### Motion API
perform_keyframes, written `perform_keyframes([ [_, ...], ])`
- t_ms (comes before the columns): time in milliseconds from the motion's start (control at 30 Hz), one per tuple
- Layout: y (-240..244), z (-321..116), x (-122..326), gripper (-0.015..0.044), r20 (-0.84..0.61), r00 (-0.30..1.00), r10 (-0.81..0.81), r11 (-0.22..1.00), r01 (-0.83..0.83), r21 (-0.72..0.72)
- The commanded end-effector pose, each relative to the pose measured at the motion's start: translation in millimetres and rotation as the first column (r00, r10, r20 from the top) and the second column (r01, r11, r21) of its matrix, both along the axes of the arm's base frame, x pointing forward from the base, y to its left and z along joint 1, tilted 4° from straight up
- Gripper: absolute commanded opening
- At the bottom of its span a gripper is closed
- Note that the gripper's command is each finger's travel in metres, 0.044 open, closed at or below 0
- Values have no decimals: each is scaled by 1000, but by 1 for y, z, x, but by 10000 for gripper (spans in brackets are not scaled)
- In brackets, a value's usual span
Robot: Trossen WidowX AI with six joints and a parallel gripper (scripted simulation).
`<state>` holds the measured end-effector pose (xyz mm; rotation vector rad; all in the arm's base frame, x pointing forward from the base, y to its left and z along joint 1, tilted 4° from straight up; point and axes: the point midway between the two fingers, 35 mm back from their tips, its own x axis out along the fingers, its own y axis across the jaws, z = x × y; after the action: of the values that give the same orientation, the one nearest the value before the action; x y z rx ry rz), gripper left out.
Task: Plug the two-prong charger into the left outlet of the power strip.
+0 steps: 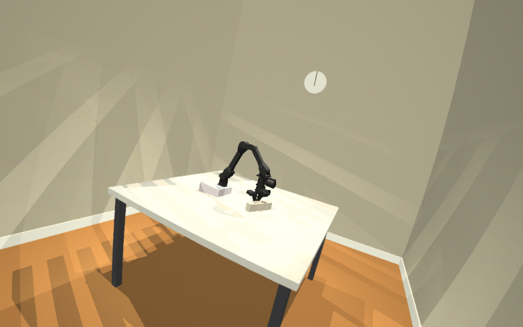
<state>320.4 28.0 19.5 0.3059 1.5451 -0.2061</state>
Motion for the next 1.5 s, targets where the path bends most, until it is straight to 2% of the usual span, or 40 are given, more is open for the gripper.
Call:
perform_keyframes([
  [0, 1, 1, 1, 0, 1, 1000, -4, 1000, 4, 5],
  [1467, 0, 2, 7, 0, 2, 1000, -4, 1000, 4, 5],
])
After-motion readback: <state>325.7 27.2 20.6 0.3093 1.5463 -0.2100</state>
